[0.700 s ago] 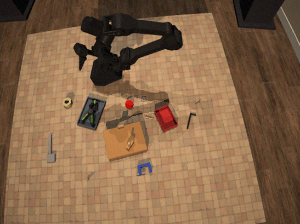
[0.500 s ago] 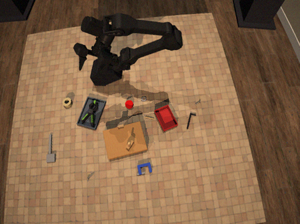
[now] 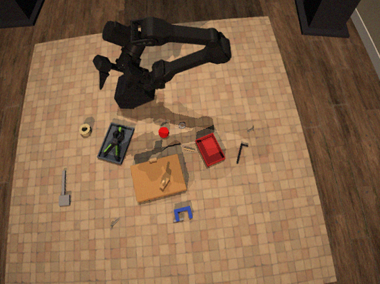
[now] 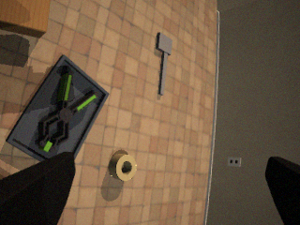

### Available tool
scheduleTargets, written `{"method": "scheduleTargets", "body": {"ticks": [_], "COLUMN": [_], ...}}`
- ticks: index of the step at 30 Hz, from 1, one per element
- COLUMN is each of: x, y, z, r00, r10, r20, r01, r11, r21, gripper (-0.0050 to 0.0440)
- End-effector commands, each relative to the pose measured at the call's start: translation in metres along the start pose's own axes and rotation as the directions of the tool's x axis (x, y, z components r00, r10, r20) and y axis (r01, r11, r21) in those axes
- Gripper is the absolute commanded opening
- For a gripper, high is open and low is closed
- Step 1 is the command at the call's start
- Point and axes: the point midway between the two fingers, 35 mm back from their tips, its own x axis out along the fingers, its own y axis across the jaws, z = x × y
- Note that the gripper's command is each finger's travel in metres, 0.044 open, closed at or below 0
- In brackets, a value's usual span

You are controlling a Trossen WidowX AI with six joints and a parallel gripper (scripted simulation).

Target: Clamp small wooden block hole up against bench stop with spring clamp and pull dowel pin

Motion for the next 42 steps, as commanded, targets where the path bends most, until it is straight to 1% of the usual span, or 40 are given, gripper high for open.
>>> {"method": "scheduleTargets", "body": {"ticks": [1, 11, 14, 28, 30, 42], "x": [0.003, 0.013, 0.014, 0.029, 0.029, 0.044], "y": [0.0, 0.0, 0.001, 0.004, 0.004, 0.01], "z": [0.005, 0.02, 0.021, 0.042, 0.042, 0.06], "r00": [1.0, 0.997, 0.996, 0.985, 0.985, 0.968], "r10": [0.018, 0.081, 0.087, 0.175, 0.175, 0.248], "r20": [0.002, 0.002, 0.002, -0.006, -0.006, -0.019], "r01": [-0.018, -0.081, -0.087, -0.175, -0.175, -0.247], "r11": [1.0, 0.997, 0.996, 0.984, 0.984, 0.968], "r21": [0.003, 0.013, 0.014, 0.028, 0.028, 0.043], "gripper": [0.044, 0.044, 0.044, 0.044, 0.044, 0.044]}}
